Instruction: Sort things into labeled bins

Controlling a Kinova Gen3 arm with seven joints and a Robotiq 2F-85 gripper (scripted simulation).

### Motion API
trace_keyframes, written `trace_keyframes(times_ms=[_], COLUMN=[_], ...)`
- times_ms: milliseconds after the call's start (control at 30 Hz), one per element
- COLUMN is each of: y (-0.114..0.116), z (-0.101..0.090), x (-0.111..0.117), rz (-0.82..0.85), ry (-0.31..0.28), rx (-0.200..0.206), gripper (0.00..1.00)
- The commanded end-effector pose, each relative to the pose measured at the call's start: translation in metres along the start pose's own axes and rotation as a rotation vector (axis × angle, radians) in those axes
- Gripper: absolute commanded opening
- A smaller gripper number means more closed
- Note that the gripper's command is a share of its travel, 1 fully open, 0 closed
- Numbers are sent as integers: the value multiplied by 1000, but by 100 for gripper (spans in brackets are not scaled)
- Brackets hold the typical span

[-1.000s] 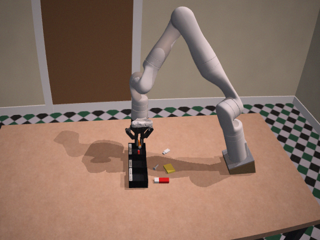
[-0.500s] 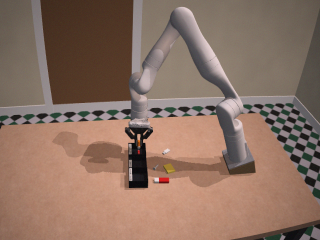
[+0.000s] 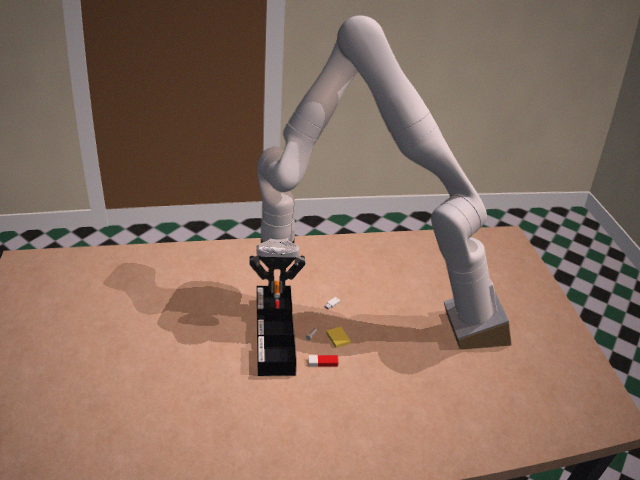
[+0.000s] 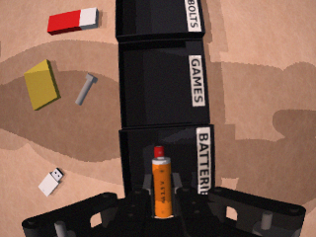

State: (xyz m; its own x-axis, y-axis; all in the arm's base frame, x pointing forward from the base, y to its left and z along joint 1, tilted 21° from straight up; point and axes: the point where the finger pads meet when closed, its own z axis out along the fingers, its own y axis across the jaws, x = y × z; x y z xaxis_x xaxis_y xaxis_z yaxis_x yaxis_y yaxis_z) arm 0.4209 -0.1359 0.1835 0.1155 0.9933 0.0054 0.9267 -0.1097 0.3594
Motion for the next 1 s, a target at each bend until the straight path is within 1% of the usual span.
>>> trace_keyframes(times_ms=[0, 500, 733, 967], y=[0, -1, -1, -1], z=[9, 34, 33, 33], x=[4, 5, 8, 5], rz=[-3, -4, -5, -12], ry=[7, 8, 7, 7], rx=[-1, -1, -3, -3], gripper=[9, 9, 9, 9])
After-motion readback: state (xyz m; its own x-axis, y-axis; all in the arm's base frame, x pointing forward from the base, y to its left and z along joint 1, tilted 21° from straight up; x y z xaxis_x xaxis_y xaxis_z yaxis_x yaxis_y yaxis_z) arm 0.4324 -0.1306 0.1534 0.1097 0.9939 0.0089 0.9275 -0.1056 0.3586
